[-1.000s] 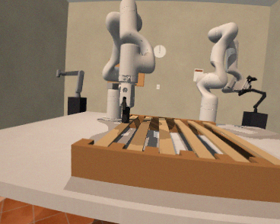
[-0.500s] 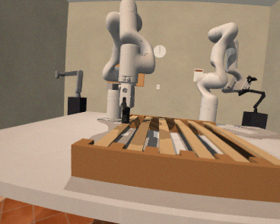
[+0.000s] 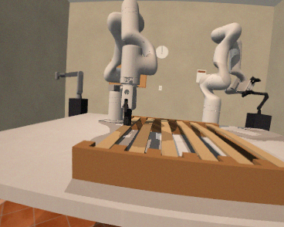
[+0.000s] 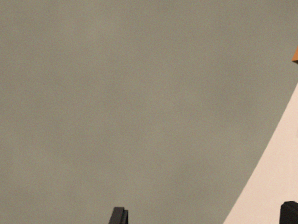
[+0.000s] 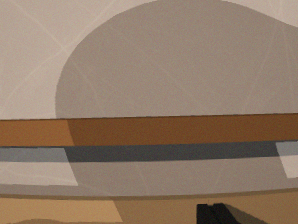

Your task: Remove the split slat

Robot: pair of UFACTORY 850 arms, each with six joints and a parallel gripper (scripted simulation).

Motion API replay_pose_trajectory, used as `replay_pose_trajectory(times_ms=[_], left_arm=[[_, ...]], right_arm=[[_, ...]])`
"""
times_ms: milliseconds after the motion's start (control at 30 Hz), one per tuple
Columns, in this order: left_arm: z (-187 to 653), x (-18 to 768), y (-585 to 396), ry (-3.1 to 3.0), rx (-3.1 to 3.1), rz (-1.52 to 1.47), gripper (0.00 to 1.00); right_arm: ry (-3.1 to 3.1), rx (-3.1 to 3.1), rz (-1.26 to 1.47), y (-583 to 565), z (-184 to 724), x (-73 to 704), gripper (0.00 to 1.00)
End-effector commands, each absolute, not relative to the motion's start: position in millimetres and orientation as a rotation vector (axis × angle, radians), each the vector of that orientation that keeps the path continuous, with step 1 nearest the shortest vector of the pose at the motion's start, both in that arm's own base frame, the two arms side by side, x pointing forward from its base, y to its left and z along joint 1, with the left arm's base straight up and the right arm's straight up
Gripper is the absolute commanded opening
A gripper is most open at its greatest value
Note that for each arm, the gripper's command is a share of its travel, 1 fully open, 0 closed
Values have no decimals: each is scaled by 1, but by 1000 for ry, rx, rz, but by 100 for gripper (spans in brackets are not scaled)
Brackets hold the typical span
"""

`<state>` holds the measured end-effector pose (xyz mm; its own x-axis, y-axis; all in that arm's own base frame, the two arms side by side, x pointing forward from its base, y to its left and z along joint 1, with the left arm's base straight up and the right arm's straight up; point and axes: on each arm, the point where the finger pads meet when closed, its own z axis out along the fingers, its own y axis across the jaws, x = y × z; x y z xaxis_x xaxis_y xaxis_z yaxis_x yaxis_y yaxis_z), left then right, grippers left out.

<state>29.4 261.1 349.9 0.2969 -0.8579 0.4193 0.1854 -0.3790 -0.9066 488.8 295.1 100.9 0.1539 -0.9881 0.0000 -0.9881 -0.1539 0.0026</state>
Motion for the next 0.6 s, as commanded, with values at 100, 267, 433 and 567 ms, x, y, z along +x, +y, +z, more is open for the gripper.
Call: replay_pose_trajectory(times_ms=[100,267,433,567], left_arm=[[350,29,261,640,-1549,-1289,100],[350,29,261,640,-1549,-1289,100],[350,29,261,640,-1549,-1289,100],[350,29,261,640,-1549,-1289,100]], right_arm=[[-2043,2386,-2,296,101,489,0],[-2043,2386,-2,296,101,489,0],[-2043,2386,-2,296,101,489,0],[-2043,2386,-2,295,99,489,0]])
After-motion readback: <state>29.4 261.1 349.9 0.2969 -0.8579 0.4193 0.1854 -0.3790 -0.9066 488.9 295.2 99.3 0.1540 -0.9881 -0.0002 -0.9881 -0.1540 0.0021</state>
